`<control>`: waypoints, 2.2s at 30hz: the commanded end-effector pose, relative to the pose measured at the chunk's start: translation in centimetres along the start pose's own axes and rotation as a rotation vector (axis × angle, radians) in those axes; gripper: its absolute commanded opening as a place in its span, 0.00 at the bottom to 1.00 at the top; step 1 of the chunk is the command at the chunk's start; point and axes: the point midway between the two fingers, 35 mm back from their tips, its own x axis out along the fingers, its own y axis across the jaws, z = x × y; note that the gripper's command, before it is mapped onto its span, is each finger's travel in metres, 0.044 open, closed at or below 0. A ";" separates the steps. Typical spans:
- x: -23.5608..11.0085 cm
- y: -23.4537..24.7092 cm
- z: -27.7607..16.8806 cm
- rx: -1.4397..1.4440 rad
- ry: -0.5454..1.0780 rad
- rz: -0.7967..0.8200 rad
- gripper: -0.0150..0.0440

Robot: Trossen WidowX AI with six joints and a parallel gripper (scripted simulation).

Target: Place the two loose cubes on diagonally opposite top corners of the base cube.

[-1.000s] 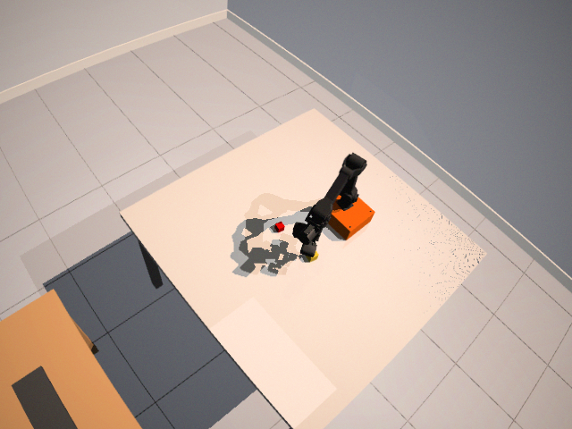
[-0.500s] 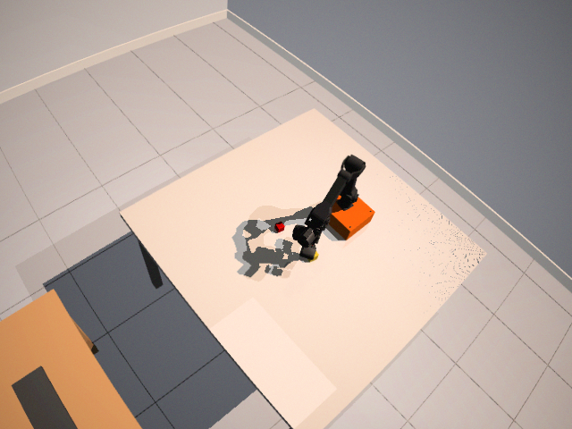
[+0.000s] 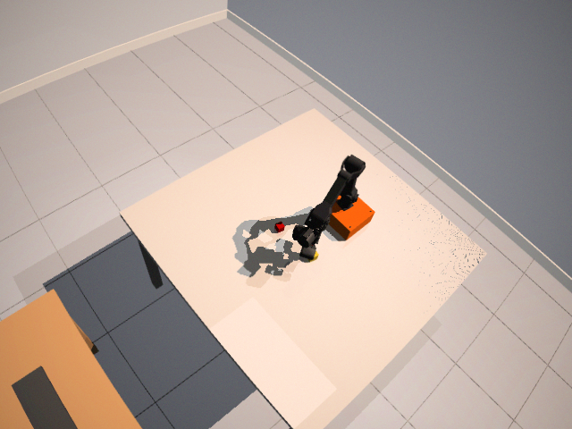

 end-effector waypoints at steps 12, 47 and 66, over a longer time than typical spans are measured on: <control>-0.8 0.0 0.0 0.000 0.000 0.000 0.60; -3.7 -1.4 4.5 -0.593 -0.002 -0.001 0.70; -5.0 -4.4 10.4 -1.429 -0.011 -0.004 0.70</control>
